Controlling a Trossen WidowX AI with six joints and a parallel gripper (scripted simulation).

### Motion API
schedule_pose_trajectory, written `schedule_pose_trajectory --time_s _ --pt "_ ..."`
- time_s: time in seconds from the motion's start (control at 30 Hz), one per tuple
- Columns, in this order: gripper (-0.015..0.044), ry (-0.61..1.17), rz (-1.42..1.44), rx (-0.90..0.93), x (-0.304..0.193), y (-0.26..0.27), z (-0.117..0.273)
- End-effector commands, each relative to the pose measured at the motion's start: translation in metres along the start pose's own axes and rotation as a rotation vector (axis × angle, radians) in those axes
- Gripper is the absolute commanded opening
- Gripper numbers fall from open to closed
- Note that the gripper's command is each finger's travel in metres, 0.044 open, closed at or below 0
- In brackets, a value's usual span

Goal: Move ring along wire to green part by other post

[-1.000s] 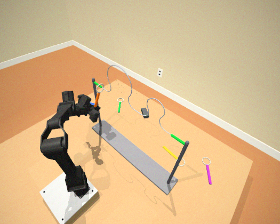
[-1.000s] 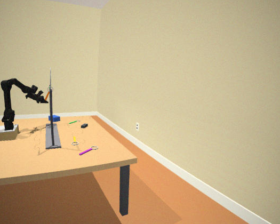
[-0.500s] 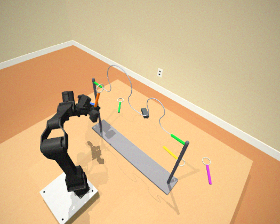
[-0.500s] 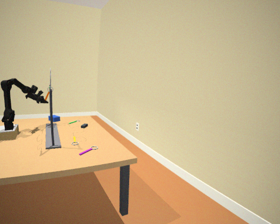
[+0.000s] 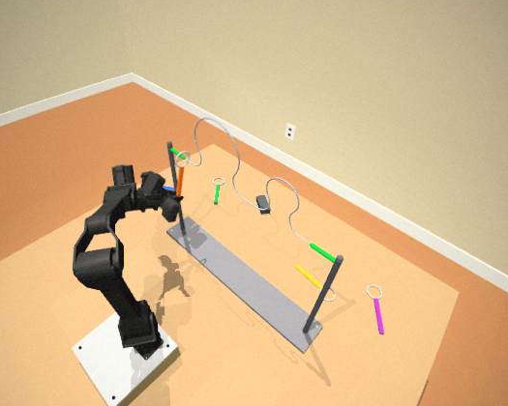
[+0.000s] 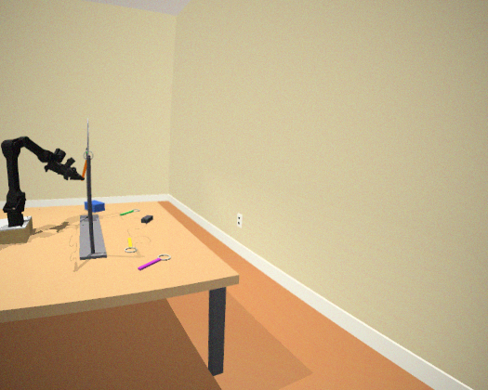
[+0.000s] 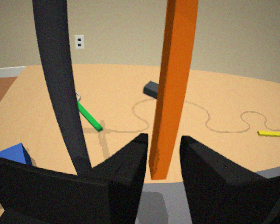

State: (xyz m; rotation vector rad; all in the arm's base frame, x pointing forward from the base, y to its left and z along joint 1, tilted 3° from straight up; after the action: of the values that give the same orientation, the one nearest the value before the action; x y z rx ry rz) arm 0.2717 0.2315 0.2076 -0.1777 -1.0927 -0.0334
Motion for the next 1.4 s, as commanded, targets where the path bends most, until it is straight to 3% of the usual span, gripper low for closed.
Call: schedule_pose_trajectory --time_s 0.0,0.3,1.2,1.37 --pt "0.0160 0.000 -0.006 0.000 0.000 0.001 0.007" --pt "0.0160 0.000 -0.011 -0.002 0.000 0.000 0.048" --pt "0.0160 0.000 -0.011 -0.002 0.000 0.000 0.049" --pt "0.0291 0.007 -0.004 0.001 -0.001 0.001 0.090"
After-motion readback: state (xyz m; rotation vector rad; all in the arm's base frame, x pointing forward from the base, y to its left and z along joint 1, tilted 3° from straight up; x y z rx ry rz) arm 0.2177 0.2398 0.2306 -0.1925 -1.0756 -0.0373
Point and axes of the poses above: the point midway between the two fingers, 35 mm back from their tips, its own z axis back along the fingers, its own y axis across the jaws, x = y × z, the point moved 6 cm from there along z, back along the fingers, and after that the axes turned 6 degrees about z, right-handed, at the moved point
